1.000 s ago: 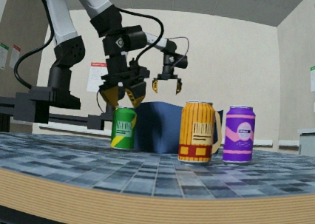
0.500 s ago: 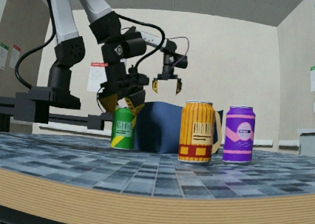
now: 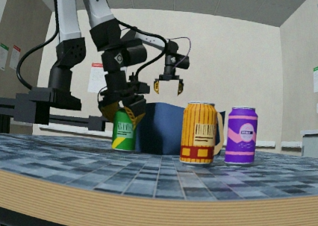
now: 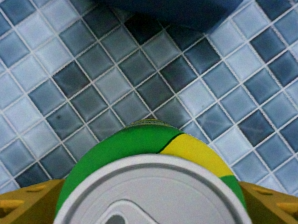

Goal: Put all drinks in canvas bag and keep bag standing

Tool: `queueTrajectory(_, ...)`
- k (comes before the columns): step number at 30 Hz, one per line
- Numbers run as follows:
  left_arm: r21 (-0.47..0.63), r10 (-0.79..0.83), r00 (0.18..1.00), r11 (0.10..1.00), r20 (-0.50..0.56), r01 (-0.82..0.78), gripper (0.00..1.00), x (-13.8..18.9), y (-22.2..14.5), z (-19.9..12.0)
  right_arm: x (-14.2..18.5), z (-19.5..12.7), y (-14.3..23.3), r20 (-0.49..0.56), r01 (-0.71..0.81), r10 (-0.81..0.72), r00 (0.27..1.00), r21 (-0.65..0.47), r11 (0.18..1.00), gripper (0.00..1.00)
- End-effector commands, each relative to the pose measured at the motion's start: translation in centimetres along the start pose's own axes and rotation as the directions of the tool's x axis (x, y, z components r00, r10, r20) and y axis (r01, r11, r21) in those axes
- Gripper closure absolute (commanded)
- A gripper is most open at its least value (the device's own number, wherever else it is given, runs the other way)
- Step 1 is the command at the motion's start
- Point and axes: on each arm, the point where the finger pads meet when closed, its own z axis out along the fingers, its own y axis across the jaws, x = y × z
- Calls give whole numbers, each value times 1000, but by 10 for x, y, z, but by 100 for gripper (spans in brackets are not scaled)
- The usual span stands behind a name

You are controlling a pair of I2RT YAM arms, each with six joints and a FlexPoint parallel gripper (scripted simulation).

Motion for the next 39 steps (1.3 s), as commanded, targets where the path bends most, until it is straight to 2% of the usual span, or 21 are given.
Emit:
queueTrajectory(1,-57,-7,1000,998,-12,6,0,0,5,-12,-11,5,-4,56,2,-2,998,8,1000,16)
queueTrajectory(12,-57,-7,1000,998,-12,6,0,0,5,-12,-18,6,-4,56,7,-8,998,7,1000,16)
queueTrajectory(13,-57,-7,1000,998,-12,6,0,0,5,-12,-18,6,-4,56,7,-7,998,7,1000,26)
queueTrajectory(18,-57,-7,1000,998,-12,6,0,0,5,-12,-18,6,-4,57,7,-7,998,7,1000,26)
queueTrajectory(21,-57,-7,1000,998,-12,6,0,0,5,-12,-18,6,-4,56,7,-7,998,9,1000,32)
queueTrajectory(36,-57,-7,1000,998,-12,6,0,0,5,-13,-18,6,-4,56,7,-7,998,7,1000,33)
queueTrajectory(37,-57,-7,1000,998,-12,6,0,0,5,-13,-8,-1,-1,10,2,-2,1000,-3,1000,33)
queueTrajectory(39,-57,-7,1000,998,-12,6,0,0,5,-13,-9,-6,-1,6,-2,2,1000,-5,1000,33)
